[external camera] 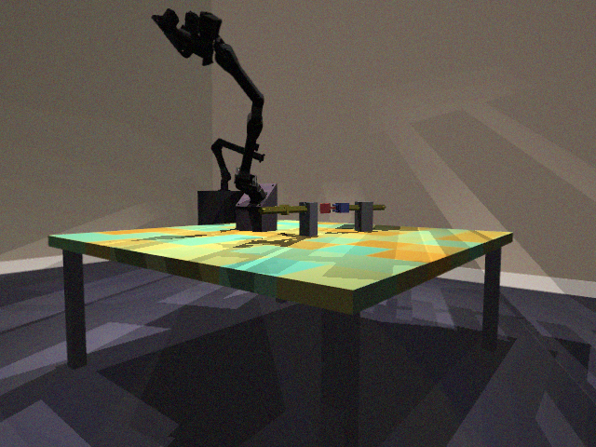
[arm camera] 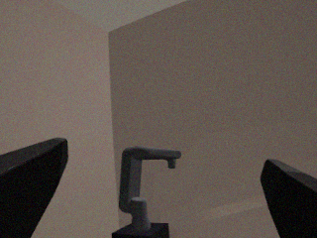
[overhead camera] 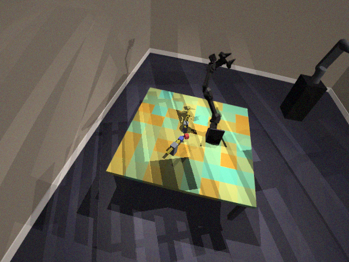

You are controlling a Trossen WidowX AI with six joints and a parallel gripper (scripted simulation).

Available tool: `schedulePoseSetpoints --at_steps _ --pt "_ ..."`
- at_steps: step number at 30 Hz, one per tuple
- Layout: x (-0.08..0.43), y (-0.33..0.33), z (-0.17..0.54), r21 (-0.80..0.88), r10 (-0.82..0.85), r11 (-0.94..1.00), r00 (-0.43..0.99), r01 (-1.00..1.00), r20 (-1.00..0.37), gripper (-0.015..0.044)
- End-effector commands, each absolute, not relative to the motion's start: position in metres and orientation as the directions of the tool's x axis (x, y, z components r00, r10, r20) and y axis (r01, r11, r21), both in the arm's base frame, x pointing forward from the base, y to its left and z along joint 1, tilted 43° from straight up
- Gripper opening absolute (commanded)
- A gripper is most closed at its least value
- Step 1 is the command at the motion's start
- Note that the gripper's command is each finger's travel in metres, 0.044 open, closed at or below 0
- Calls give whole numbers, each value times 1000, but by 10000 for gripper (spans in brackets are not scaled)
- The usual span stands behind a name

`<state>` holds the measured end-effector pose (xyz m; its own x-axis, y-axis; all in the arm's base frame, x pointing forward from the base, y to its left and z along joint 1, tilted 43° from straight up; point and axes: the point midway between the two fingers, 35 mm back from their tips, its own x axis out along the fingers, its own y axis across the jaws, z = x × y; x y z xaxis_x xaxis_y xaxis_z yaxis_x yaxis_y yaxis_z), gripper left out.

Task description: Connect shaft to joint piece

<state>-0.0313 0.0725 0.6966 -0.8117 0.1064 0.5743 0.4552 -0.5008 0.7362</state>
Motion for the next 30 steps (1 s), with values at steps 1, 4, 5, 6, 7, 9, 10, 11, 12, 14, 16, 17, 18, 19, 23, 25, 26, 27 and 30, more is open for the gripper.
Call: schedulePoseSetpoints --at_steps 1,4,5,6,7,9,10,11,12,14,16,17,18,19,23,25,26,27,30 --pt "-31 72 697 736 106 -501 -812 455 574 426" --pt "-32 72 696 736 98 -496 -812 461 575 440" --pt "-32 70 696 736 88 -489 -812 469 576 440" --pt "-32 69 696 736 77 -481 -813 477 577 440" --pt "-33 68 696 735 65 -472 -813 486 579 440" --pt "-35 64 695 736 39 -456 -814 501 579 440" --pt "-37 62 695 737 25 -449 -817 506 577 440" --pt "-40 60 694 741 12 -438 -821 509 571 440" --pt "-45 56 693 747 -8 -423 -826 513 563 440" --pt "-56 47 690 758 -50 -396 -837 518 545 440" --pt "-67 37 686 768 -96 -377 -847 518 524 440" --pt "-73 31 684 771 -120 -372 -851 516 512 440" --pt "-78 24 683 774 -144 -368 -854 515 499 440" --pt "-84 17 681 777 -172 -363 -856 514 487 440" --pt "-105 -16 671 786 -291 -345 -854 514 431 440" --pt "-113 -34 665 789 -350 -337 -846 514 402 440" --pt "-117 -43 662 790 -379 -334 -840 514 387 440" --pt "-120 -53 659 791 -409 -332 -834 514 370 440" --pt "-126 -82 648 793 -494 -328 -809 513 319 440"
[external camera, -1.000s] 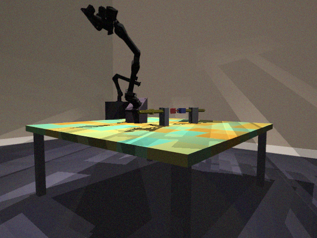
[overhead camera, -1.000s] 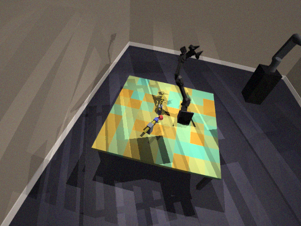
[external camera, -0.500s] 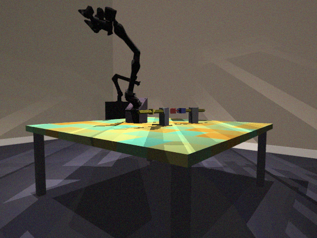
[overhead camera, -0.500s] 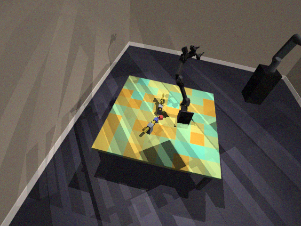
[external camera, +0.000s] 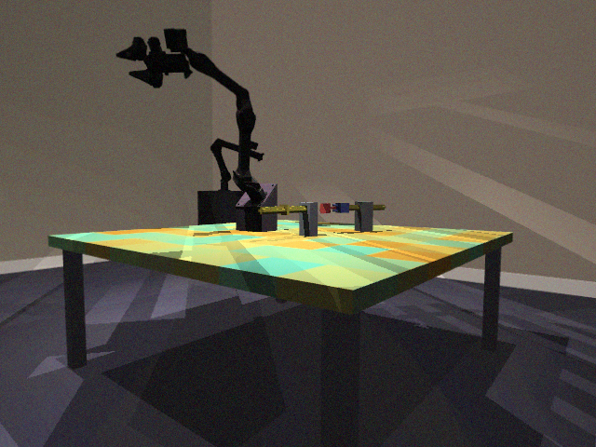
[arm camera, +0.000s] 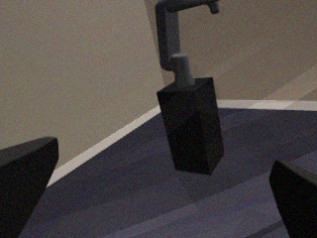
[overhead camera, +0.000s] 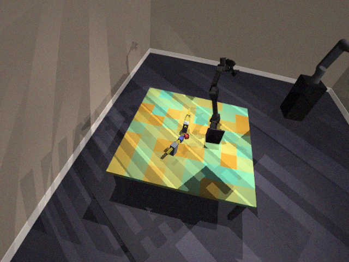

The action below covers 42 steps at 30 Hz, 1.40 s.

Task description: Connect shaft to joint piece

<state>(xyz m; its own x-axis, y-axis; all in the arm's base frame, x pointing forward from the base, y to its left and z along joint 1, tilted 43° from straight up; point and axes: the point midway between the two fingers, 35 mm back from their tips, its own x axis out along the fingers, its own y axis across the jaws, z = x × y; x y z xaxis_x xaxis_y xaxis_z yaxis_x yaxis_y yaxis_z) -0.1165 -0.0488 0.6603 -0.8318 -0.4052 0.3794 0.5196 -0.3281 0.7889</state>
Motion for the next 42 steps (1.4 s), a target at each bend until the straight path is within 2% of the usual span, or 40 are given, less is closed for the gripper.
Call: schedulePoseSetpoints --at_steps 1,9,20,31,42 --pt "-127 -92 644 794 -522 -327 -798 513 301 440" --pt "-120 -171 608 784 -719 -326 -677 528 156 440" --pt "-73 -250 561 720 -887 -324 -462 614 -5 440" --pt "18 -316 489 655 -954 -298 -197 694 -226 440" --pt "129 -330 407 552 -899 -235 37 800 -436 440"
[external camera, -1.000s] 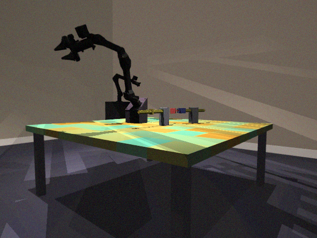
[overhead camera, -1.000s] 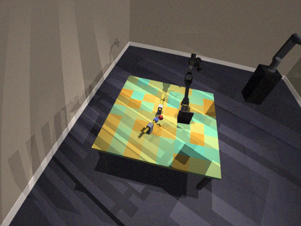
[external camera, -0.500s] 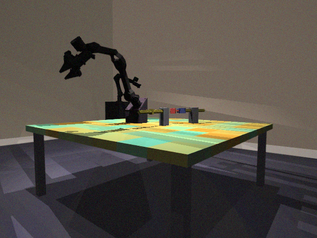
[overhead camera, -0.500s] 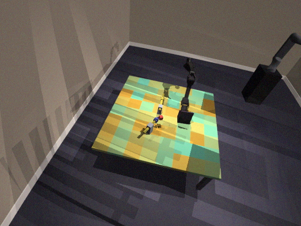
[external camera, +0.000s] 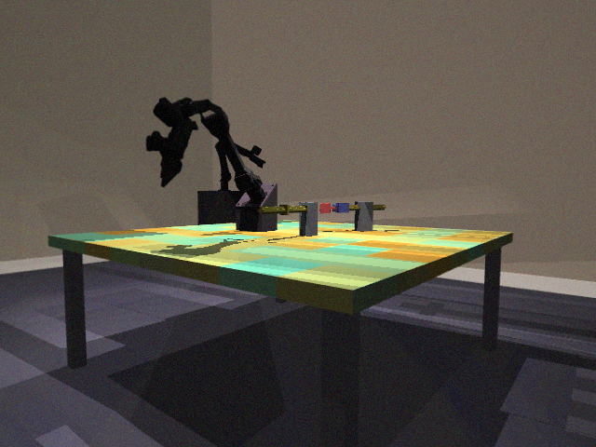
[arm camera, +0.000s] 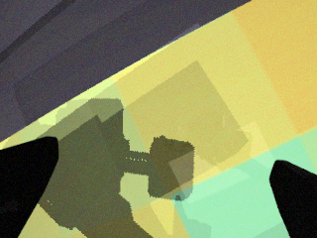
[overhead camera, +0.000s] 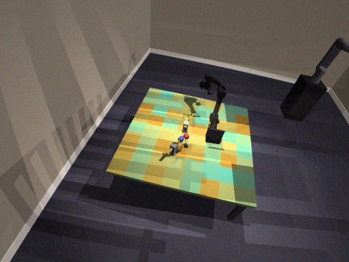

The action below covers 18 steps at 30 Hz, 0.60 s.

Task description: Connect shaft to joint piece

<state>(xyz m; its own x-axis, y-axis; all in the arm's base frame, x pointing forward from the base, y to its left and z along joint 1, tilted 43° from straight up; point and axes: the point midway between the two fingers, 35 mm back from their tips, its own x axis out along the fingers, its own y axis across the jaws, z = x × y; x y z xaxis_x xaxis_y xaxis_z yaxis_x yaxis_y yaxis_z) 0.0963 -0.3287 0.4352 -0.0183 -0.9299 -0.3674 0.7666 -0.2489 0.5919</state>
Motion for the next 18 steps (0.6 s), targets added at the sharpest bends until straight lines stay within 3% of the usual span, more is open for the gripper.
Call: schedulePoseSetpoints --at_steps 1,10,18 --pt "140 -329 400 539 -889 -225 56 812 -454 440" --pt "223 -295 340 419 -780 -75 208 905 -590 440" --pt "289 -241 276 286 -649 70 261 956 -715 440"
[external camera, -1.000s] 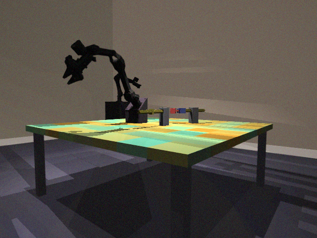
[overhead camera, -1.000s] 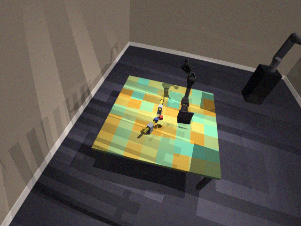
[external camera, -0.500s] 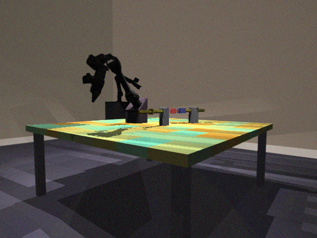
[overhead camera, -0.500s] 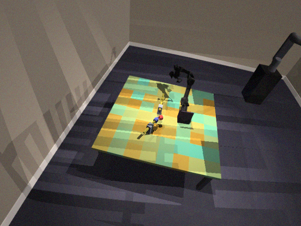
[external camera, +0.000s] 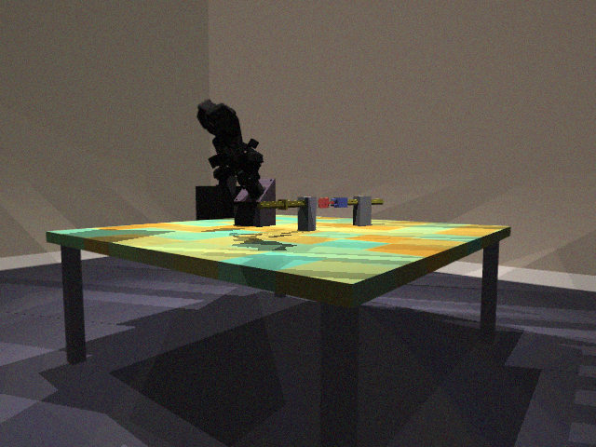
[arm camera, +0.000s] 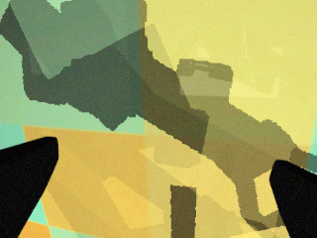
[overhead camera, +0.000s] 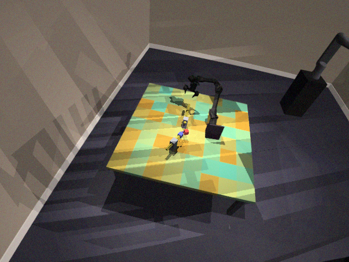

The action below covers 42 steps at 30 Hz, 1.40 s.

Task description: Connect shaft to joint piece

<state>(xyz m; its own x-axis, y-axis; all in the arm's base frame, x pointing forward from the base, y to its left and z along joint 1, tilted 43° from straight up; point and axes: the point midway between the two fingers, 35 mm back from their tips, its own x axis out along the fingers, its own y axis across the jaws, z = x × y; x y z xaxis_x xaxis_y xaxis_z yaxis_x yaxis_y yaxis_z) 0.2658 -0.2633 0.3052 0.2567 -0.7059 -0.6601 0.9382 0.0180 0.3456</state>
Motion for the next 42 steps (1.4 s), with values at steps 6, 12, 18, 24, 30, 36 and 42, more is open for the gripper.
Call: schedulePoseSetpoints --at_steps 6,12,18,24,30,36,42 --pt "324 -189 232 187 -552 205 272 961 -789 440" --pt "344 -131 189 76 -475 341 241 937 -846 440" --pt "348 -73 148 -43 -427 472 186 880 -885 440" --pt "337 -17 111 -165 -412 592 120 789 -903 440" --pt "315 32 78 -285 -429 690 58 665 -901 440" --pt "287 68 55 -384 -477 745 34 545 -878 440" --pt "253 96 33 -485 -536 777 15 402 -844 440"
